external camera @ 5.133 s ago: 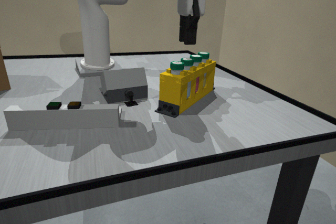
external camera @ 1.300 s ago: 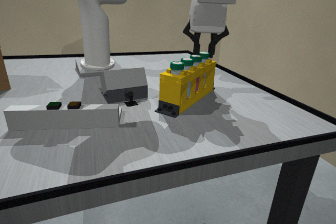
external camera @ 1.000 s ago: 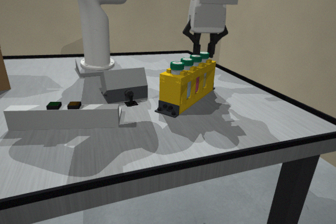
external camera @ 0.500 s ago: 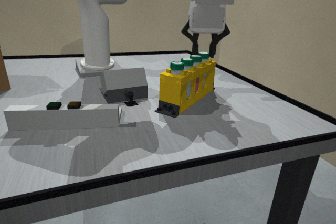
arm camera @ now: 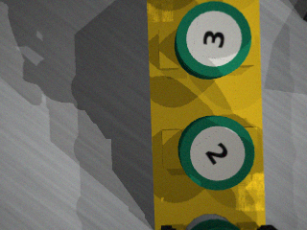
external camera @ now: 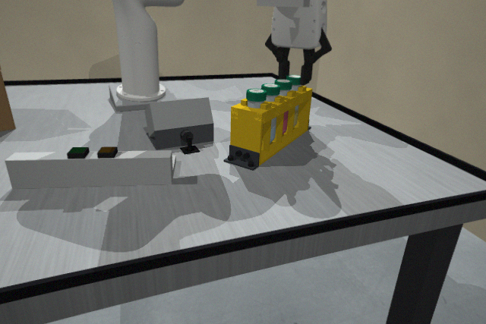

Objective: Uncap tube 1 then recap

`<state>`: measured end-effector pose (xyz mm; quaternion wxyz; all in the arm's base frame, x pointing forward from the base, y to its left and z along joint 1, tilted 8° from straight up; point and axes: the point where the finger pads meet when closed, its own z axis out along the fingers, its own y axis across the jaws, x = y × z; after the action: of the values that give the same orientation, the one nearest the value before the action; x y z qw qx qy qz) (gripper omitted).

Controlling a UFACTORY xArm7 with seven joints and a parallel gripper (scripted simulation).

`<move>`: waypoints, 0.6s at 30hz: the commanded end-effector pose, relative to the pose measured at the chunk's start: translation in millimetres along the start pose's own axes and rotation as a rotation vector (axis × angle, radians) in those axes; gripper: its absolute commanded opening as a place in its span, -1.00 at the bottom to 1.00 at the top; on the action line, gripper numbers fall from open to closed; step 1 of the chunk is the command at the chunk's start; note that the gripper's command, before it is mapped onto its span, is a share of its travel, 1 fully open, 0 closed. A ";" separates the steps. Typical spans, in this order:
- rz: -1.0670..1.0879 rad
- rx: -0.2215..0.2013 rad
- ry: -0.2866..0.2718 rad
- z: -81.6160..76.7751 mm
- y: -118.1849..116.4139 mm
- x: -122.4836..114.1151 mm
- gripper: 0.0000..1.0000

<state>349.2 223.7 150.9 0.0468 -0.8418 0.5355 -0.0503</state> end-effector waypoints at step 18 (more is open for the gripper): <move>0.755 0.007 0.037 -1.3 -1.3 -0.4 -0.08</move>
<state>349.1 223.7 151.0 0.0600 -0.5991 0.7975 -0.0379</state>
